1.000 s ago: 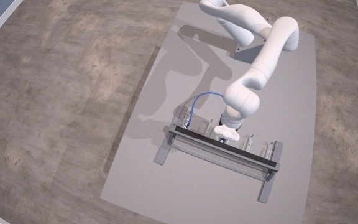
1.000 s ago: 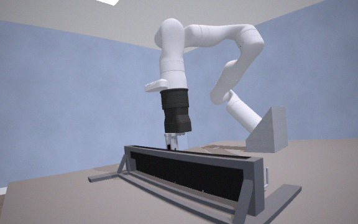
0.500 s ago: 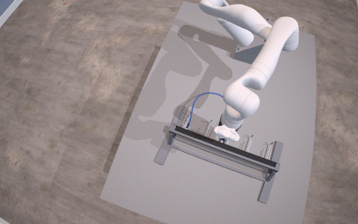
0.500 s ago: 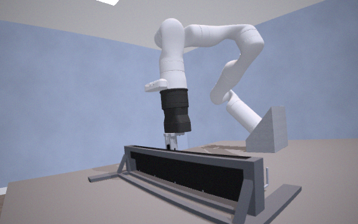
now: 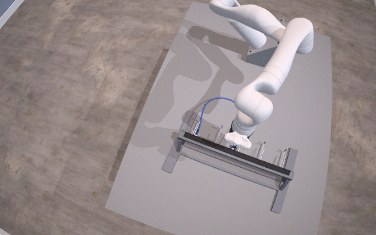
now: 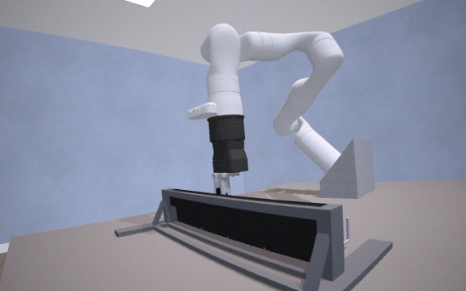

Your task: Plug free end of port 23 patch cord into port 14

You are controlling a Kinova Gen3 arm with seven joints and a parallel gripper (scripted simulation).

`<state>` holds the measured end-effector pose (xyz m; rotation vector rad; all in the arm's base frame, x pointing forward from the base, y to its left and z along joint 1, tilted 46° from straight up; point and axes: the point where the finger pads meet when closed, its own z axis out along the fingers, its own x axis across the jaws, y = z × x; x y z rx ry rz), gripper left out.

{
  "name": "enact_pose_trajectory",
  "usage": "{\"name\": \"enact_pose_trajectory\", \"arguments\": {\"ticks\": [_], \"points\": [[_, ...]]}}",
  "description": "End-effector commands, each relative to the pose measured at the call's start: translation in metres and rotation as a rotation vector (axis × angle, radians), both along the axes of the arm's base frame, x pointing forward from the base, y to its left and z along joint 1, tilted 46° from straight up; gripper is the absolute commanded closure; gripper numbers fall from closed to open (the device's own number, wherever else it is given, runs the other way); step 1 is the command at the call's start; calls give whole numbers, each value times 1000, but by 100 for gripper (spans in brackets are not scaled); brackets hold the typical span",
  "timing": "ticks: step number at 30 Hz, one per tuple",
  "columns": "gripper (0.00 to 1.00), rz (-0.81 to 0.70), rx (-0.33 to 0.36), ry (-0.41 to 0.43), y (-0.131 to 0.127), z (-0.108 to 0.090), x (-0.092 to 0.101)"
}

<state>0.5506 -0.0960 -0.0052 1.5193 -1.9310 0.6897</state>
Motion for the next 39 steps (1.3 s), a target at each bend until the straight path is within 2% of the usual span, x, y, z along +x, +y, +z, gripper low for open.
{"name": "enact_pose_trajectory", "arguments": {"ticks": [1,37,38,39], "points": [[100,20,6,-22,3,-1,12],[100,13,14,-20,4,-1,11],[27,-1,6,5,-2,-3,0],[27,0,6,5,-2,-3,0]]}}
